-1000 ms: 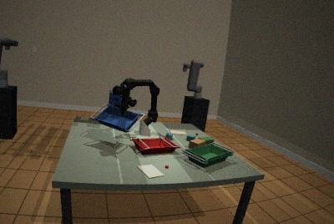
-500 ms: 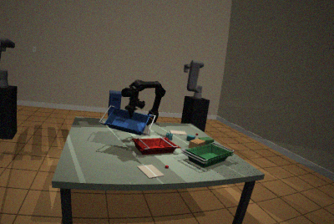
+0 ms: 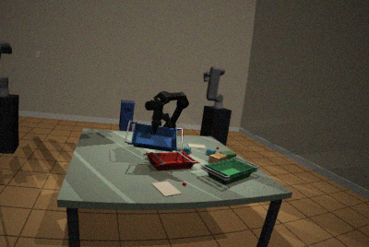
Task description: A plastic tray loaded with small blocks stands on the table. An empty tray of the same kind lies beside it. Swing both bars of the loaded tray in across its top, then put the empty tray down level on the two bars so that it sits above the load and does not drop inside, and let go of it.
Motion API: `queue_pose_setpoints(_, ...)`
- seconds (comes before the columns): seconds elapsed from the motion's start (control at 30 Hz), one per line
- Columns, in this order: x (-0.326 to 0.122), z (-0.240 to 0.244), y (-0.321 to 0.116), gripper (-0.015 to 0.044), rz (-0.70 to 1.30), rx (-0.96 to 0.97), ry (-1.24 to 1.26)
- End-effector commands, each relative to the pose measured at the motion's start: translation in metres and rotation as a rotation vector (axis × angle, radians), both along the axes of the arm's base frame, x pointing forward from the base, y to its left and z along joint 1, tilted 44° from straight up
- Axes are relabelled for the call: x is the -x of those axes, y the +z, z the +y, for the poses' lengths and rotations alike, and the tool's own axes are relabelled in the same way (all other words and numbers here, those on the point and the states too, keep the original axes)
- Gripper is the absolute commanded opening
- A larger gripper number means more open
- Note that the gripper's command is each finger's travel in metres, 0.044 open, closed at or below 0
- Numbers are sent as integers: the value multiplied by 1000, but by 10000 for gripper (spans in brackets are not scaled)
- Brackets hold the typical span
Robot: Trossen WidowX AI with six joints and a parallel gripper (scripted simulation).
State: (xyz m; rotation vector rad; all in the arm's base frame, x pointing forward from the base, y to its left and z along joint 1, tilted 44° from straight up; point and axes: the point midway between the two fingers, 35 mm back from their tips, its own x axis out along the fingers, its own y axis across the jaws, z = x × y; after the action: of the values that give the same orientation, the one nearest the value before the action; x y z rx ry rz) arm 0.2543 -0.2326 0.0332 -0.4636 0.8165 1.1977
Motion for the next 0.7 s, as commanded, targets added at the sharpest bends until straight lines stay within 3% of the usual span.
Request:
queue_pose_setpoints(0.0,-9,8,14,0,-61,14,34)
queue_pose_setpoints(0.67,-46,77,58,0,-270,14,277)
